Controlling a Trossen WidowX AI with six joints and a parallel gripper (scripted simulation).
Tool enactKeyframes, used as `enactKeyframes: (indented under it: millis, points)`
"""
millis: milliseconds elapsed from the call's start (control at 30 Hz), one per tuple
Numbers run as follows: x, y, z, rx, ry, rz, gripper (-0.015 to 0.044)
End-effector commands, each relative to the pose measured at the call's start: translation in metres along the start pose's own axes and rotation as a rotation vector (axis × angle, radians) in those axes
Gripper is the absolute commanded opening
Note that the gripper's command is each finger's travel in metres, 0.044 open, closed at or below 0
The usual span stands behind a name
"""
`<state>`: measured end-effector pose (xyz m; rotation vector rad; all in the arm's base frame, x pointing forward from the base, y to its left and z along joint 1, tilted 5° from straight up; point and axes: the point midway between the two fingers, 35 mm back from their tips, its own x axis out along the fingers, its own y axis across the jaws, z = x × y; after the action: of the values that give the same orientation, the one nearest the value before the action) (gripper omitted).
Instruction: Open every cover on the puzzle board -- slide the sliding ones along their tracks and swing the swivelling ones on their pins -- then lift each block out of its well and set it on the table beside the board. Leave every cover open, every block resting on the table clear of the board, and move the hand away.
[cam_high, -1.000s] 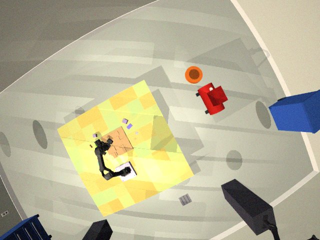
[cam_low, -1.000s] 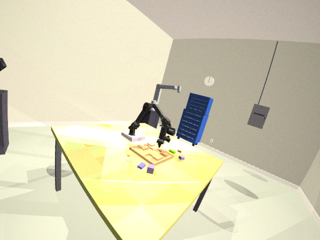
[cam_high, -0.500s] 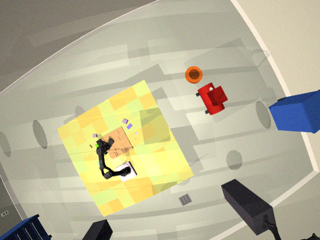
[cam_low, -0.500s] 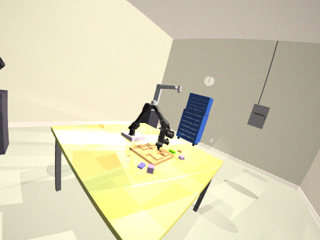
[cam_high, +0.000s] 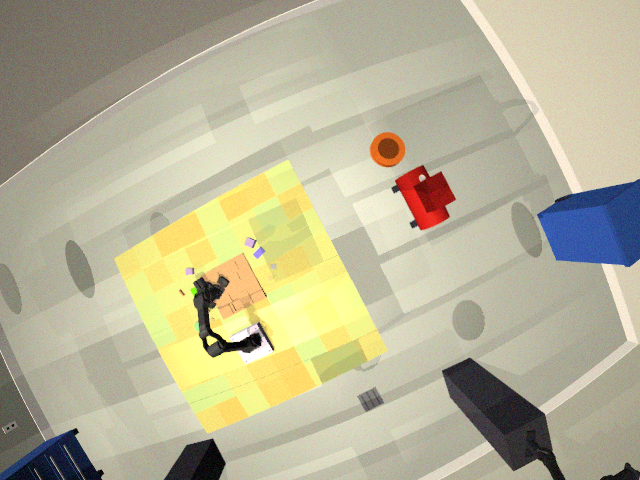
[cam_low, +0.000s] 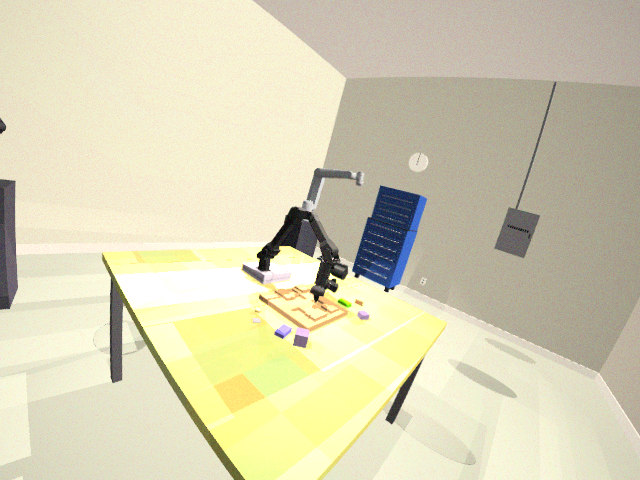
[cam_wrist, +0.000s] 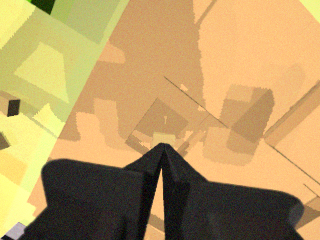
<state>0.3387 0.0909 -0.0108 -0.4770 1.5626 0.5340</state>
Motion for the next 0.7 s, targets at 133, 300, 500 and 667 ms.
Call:
enactKeyframes:
  millis: [133, 300, 500, 667]
  points:
    - [0.0021, 0.0007, 0.0091, 0.003, -0.006, 0.001, 0.0000]
    - [0.0021, 0.0007, 0.0091, 0.157, -0.006, 0.002, 0.0000]
    - [-0.0001, 0.0007, 0.0092, 0.303, -0.006, 0.002, 0.0000]
    - [-0.0047, 0.0007, 0.0096, 0.256, -0.006, 0.002, 0.0000]
